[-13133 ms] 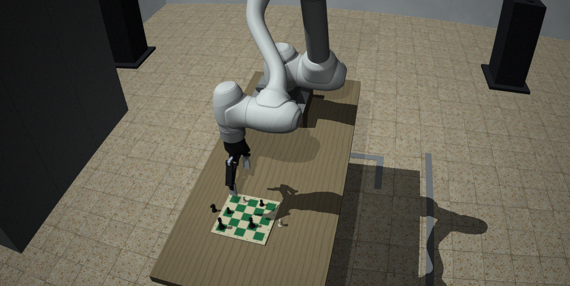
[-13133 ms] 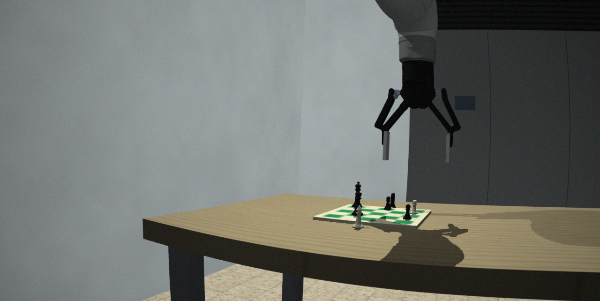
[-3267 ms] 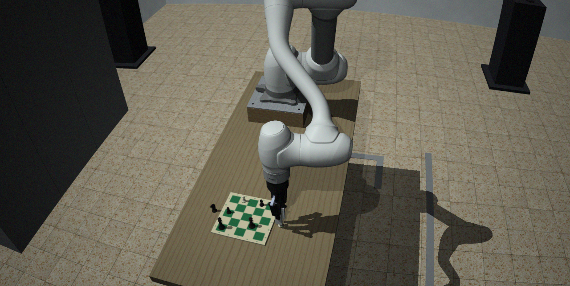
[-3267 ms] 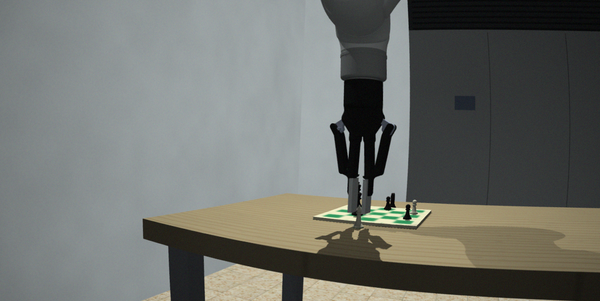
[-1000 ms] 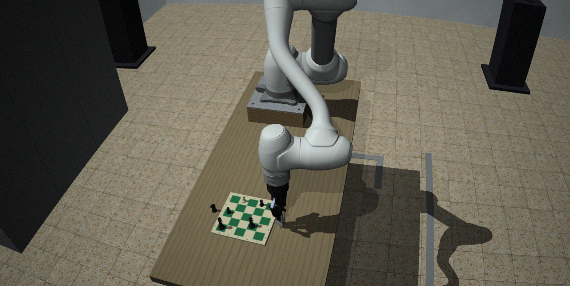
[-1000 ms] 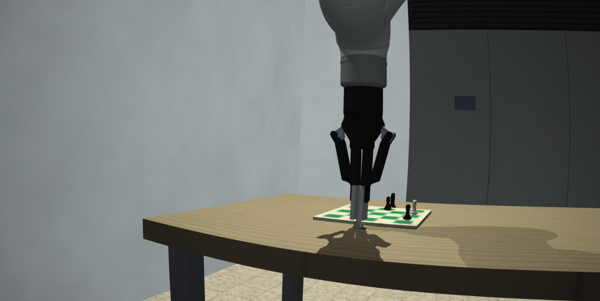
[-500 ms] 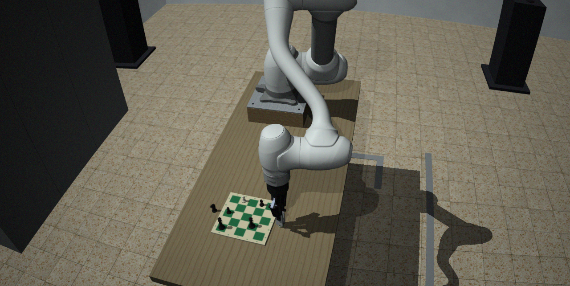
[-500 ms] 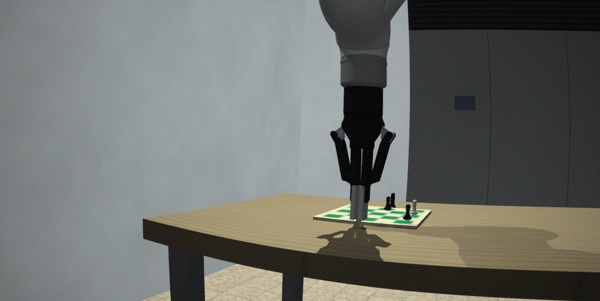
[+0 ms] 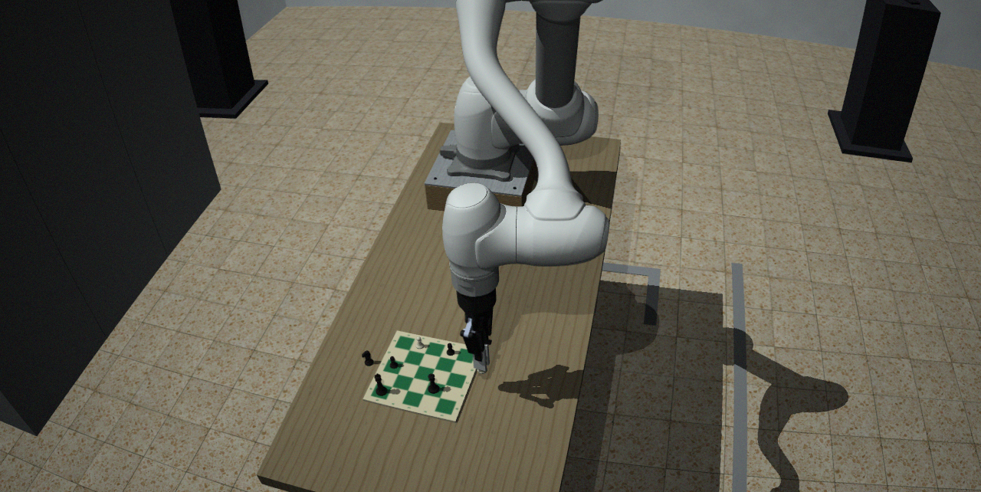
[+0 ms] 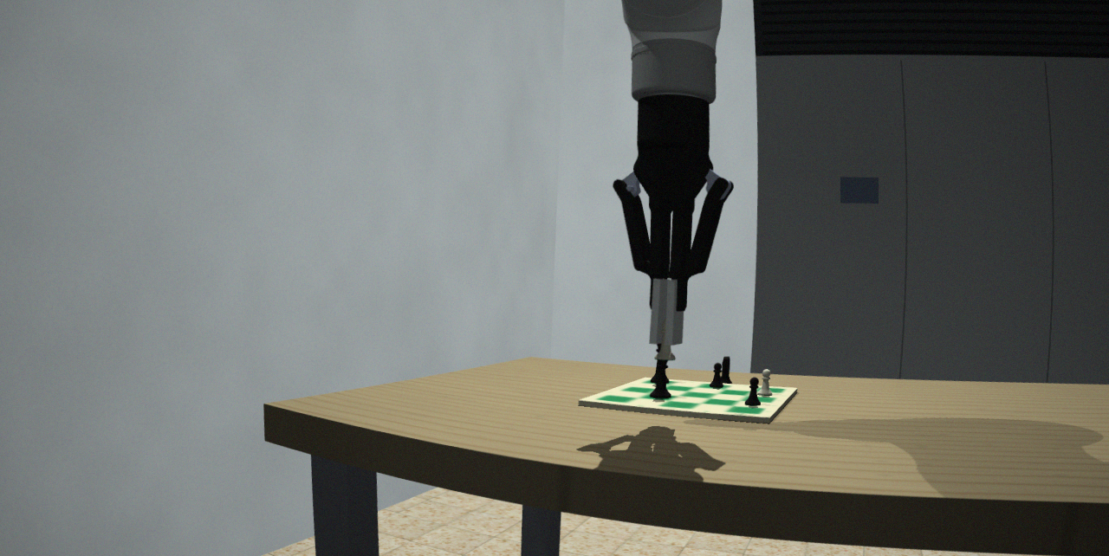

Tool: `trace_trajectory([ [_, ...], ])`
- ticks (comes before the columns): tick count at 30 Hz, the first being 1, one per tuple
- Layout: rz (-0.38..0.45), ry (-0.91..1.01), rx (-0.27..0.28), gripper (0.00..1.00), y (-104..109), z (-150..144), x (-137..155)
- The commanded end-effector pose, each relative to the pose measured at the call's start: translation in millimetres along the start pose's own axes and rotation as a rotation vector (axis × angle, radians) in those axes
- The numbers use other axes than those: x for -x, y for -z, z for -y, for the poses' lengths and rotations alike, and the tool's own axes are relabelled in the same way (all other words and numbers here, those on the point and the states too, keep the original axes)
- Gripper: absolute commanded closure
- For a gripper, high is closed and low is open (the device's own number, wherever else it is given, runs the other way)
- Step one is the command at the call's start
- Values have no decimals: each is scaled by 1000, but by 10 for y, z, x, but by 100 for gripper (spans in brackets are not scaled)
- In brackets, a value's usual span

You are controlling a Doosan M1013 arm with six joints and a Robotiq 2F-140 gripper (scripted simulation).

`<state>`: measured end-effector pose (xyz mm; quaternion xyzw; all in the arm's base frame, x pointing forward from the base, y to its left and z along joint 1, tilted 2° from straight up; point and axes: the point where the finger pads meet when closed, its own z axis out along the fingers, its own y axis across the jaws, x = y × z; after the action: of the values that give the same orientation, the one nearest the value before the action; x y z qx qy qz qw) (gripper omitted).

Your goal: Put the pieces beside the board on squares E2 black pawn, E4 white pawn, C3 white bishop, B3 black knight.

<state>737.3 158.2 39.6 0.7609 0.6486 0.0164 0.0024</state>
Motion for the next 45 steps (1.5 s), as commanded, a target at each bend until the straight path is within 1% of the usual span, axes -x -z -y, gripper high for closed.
trace_trajectory([
  [1,0,-4,-4,100,167,-9,33],
  [4,0,-4,-4,100,294,-10,33],
  [7,0,-4,-4,100,333,-10,33],
  [45,0,-4,-4,100,334,-10,33],
])
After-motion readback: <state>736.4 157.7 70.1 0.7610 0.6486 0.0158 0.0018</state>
